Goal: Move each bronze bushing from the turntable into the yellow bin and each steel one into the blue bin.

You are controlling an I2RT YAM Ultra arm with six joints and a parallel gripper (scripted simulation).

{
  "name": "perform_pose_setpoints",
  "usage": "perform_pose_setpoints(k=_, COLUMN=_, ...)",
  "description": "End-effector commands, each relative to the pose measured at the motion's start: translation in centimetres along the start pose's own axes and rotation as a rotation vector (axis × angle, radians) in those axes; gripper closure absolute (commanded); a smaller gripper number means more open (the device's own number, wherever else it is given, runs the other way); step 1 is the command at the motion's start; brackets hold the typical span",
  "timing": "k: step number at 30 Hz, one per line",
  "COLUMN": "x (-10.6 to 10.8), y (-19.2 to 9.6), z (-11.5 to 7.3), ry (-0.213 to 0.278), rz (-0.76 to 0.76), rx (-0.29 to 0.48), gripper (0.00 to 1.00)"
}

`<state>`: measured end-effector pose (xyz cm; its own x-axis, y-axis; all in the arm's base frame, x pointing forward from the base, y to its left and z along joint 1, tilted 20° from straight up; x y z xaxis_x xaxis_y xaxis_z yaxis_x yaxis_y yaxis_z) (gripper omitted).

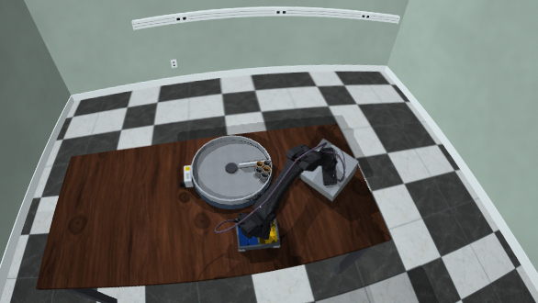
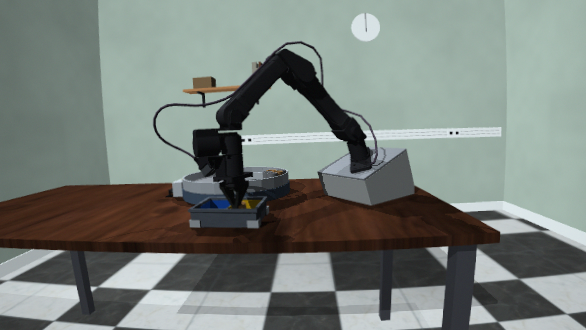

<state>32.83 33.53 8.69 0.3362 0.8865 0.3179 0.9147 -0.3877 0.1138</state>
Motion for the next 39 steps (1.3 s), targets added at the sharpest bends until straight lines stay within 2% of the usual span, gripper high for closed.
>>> perform_pose_setpoints(k=1, x=0.27, y=0.22, z=-0.55, ry=0.016, rz=0.002, rx=-0.019, gripper=1.00)
perform_pose_setpoints(k=34, x=0.06, y=0.16, z=-0.35, ry=0.012, rz=0.002, rx=-0.017, gripper=1.00)
perform_pose_setpoints(k=39, x=0.47, y=0.44, z=-0.65, ry=0.026, rz=0.002, rx=-0.024, gripper=1.00)
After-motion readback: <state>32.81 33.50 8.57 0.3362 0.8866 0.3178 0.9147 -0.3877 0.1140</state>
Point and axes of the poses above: the point where the finger pads meet when closed, its own z axis out along the fingers, its own x axis across the jaws, y = z × x, the point moved 1 cm from there along -z, back along the fingers, and after that the axes turned 11 degrees about z, right-handed, at the moved point
